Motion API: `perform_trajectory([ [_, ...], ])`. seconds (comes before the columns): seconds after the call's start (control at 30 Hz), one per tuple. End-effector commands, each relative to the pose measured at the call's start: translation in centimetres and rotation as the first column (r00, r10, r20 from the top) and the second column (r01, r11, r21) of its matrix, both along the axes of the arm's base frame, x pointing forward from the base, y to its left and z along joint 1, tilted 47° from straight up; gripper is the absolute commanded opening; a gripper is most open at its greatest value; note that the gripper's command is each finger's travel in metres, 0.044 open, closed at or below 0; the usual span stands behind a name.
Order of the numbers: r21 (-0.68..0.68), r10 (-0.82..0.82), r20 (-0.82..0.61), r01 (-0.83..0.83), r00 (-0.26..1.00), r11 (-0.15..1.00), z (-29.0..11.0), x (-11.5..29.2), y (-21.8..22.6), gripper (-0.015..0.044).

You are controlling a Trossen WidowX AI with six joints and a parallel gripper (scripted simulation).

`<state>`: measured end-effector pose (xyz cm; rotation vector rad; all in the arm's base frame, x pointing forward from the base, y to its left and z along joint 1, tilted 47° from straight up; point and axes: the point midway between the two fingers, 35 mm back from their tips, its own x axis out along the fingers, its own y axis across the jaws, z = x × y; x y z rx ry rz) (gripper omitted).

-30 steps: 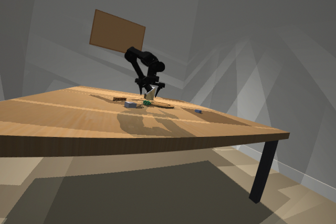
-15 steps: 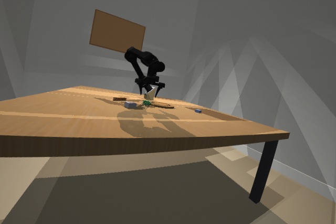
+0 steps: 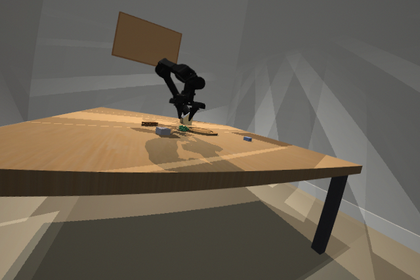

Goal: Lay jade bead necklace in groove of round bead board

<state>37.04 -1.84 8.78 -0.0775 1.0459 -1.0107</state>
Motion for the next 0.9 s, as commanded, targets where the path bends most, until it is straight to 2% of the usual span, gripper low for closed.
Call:
perform_trajectory([
  [0.0,0.044,-0.176,0.183,0.171,0.967,0.984,0.3,-0.6,-0.2,0.025],
  [0.87,0.049,-0.176,0.187,0.17,0.966,0.984,-0.8,-0.3,-1.3,0.025],
])
